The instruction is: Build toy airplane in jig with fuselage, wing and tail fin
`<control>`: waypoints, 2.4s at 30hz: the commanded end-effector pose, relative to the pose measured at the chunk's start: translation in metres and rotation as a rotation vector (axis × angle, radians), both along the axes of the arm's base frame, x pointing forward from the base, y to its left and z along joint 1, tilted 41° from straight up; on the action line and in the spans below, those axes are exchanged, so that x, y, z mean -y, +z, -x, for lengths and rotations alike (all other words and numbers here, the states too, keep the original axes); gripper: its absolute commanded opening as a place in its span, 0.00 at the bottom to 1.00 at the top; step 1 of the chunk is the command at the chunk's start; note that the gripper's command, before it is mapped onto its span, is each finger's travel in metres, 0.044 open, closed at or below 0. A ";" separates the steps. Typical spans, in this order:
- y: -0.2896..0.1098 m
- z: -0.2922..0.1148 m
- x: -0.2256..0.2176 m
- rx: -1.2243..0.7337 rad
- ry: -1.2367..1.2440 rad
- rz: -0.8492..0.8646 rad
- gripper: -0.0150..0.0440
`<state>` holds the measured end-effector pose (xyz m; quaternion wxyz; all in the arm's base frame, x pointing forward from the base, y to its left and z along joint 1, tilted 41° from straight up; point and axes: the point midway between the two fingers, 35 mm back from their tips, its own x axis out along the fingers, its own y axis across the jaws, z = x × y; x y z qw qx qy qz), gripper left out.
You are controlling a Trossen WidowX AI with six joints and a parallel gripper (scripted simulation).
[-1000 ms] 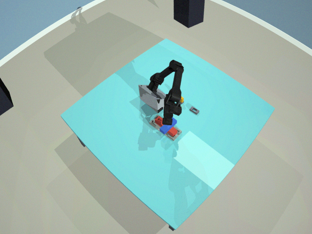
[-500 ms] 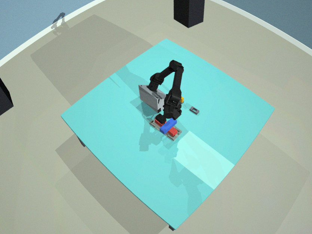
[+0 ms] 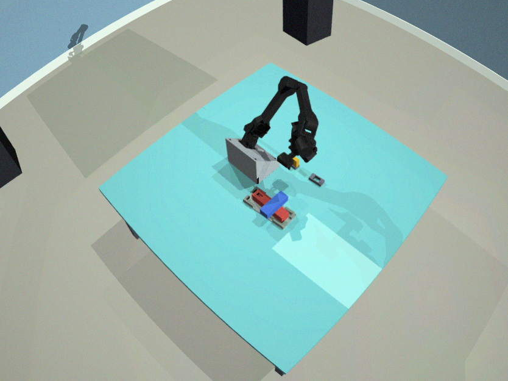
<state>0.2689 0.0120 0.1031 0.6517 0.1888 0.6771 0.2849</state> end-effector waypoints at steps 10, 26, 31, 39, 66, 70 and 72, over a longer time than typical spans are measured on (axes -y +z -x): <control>0.038 0.090 -0.065 -0.020 -0.002 -0.027 1.00; -0.016 0.097 -0.112 -0.019 -0.002 -0.031 1.00; -0.020 0.096 -0.116 -0.019 -0.002 -0.030 1.00; -0.030 0.097 -0.124 -0.018 -0.002 -0.028 1.00; -0.055 0.102 -0.147 -0.019 -0.002 -0.033 0.82; -0.055 0.102 -0.147 -0.019 -0.002 -0.033 0.64; -0.055 0.102 -0.147 -0.019 -0.002 -0.033 0.56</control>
